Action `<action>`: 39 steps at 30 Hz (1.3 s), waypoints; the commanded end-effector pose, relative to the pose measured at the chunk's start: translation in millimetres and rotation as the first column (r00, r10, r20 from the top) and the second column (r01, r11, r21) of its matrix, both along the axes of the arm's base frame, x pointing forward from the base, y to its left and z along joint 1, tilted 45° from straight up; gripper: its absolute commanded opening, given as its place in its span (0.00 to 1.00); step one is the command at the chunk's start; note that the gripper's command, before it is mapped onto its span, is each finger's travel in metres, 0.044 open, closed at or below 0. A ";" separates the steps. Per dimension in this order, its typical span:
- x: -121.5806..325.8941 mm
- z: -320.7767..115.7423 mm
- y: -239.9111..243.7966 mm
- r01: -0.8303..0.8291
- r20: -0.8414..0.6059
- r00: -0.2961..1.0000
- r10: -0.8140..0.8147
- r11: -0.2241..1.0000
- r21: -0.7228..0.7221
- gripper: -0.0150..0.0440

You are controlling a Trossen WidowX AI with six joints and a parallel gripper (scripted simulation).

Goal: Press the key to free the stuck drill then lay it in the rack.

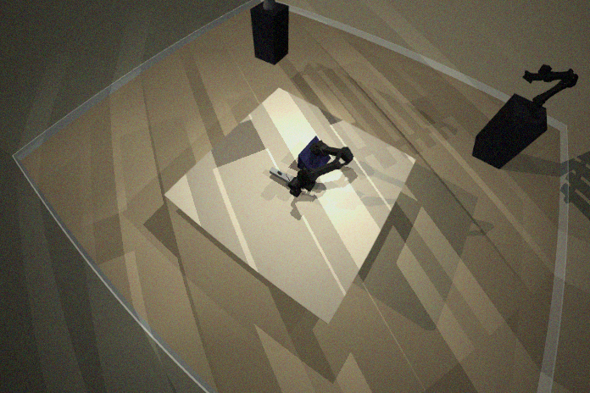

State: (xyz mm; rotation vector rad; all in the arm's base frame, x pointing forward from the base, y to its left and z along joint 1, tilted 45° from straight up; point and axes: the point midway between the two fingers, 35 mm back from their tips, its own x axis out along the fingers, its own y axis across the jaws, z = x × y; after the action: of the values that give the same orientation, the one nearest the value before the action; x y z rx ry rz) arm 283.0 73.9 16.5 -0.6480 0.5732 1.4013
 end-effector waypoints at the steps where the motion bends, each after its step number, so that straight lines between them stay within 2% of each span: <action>1: 0.0 0.2 0.1 0.000 -0.001 1.000 0.000 1.000 0.000 0.51; 6: 0.0 0.2 0.1 0.000 -0.001 1.000 0.000 1.000 0.000 0.29; 9: 0.0 0.2 0.1 0.000 -0.001 1.000 0.000 1.000 0.000 0.25; 39: -1.3 17.3 13.6 -0.003 0.000 1.000 0.003 1.000 0.001 0.25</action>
State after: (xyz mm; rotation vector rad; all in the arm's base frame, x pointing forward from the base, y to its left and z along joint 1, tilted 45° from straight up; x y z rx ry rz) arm 281.8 84.0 29.4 -0.6495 0.5702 1.4051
